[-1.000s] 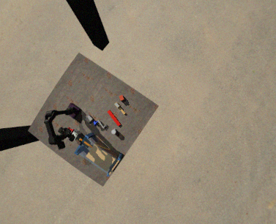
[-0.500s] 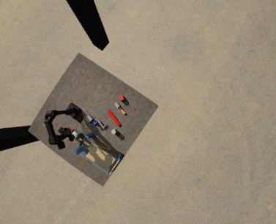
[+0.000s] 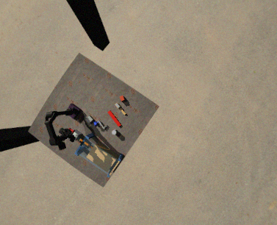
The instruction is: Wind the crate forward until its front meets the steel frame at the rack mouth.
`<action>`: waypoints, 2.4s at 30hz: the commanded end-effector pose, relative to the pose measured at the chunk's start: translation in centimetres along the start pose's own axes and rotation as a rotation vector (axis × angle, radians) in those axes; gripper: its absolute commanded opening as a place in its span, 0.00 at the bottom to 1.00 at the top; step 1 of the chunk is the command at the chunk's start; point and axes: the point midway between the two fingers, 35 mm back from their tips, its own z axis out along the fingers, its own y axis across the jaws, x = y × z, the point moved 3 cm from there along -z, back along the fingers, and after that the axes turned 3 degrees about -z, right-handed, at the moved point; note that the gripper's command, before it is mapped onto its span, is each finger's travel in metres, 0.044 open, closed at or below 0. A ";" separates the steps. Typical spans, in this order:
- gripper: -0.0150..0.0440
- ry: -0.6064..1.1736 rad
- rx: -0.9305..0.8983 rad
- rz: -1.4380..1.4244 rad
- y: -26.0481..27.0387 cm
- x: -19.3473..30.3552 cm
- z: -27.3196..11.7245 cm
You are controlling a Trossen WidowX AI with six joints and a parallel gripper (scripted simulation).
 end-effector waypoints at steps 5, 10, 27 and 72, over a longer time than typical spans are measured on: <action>0.25 -0.041 0.012 -0.009 -0.1 0.6 1.4; 0.25 -0.077 0.021 -0.015 0.0 0.9 2.2; 0.25 -0.207 0.060 -0.038 0.1 1.7 2.9; 0.25 -0.204 0.054 -0.037 0.2 1.9 5.2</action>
